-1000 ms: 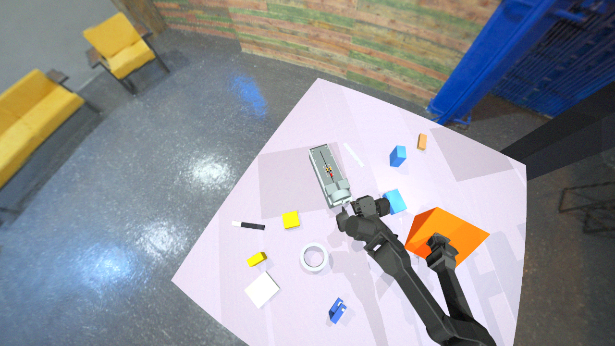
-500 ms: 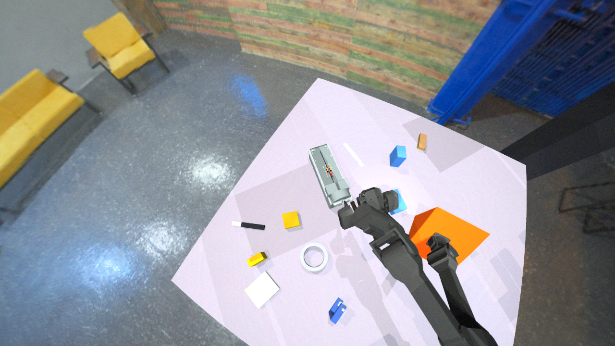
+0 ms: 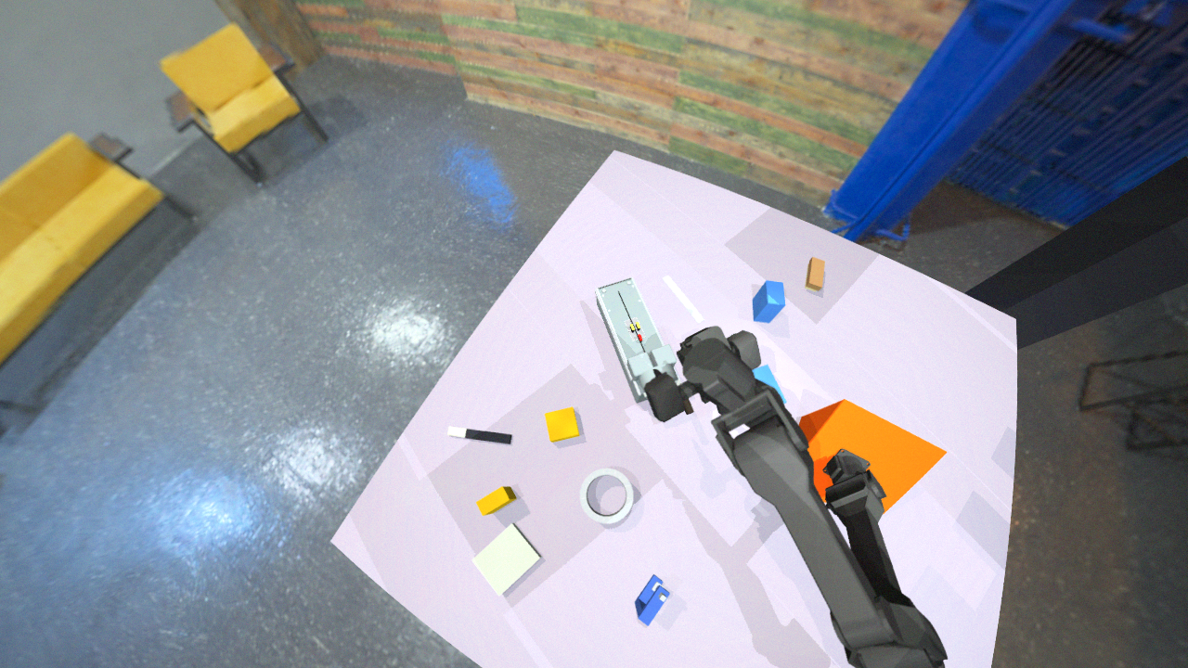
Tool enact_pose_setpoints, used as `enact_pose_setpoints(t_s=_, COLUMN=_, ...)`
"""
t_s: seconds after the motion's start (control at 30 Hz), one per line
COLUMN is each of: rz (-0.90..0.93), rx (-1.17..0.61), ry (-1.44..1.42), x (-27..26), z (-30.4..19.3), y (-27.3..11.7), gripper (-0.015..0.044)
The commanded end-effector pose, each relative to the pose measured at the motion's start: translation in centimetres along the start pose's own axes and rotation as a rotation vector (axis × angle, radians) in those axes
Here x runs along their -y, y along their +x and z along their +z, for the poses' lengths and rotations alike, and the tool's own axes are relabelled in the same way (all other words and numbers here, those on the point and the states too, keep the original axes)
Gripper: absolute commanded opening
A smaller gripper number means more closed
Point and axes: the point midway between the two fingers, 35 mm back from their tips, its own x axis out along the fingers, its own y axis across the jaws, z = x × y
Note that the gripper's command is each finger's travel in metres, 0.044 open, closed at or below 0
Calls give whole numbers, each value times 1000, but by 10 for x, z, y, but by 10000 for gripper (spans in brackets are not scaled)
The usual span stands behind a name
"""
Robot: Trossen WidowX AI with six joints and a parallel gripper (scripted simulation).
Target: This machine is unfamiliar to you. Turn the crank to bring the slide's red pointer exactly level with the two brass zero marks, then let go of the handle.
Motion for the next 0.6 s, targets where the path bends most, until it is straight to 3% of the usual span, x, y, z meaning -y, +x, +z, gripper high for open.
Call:
enact_pose_setpoints(t_s=0.0, rz=62, rx=-14, ry=-54, x=1, z=16, y=12, gripper=440)
enact_pose_setpoints(t_s=0.57, rz=360, rx=-18, ry=-322, x=23, z=74, y=61, gripper=440)
